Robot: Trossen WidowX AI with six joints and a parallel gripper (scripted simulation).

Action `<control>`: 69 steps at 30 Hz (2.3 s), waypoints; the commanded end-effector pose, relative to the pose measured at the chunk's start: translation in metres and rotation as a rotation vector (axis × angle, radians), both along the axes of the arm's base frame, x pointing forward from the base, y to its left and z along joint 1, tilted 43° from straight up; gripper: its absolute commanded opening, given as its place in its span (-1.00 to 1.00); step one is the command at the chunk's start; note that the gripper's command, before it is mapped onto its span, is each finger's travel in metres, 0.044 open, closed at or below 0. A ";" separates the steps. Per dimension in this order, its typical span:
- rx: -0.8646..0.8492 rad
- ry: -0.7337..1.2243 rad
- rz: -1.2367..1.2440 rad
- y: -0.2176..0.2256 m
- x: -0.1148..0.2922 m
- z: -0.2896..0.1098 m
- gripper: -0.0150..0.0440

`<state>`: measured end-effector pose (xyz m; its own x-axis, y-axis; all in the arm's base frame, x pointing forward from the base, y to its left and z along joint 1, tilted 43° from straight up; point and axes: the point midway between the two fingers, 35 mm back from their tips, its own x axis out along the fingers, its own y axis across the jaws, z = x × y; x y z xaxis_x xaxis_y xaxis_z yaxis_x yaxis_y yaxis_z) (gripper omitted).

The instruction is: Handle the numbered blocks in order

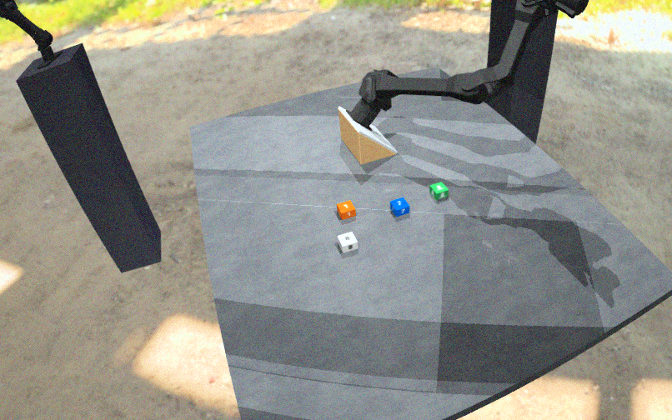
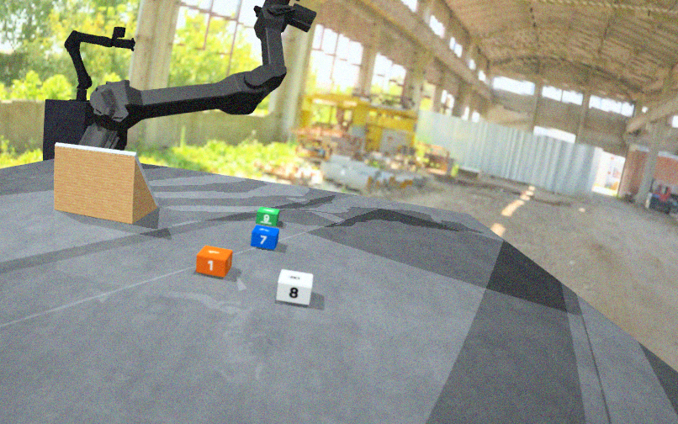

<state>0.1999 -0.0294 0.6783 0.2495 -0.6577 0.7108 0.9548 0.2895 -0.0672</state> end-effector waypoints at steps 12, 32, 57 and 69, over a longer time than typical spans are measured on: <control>0.205 -0.252 0.024 -0.081 -0.176 -0.001 0.86; 1.049 -0.118 0.198 -0.355 -0.202 -0.234 0.86; 1.803 1.140 0.870 -0.265 0.042 -0.603 0.86; 1.857 1.875 1.356 -0.111 0.051 -0.693 0.86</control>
<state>0.2577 -0.1572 -0.0085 0.0373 0.6358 -0.7710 0.0054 0.7714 0.6364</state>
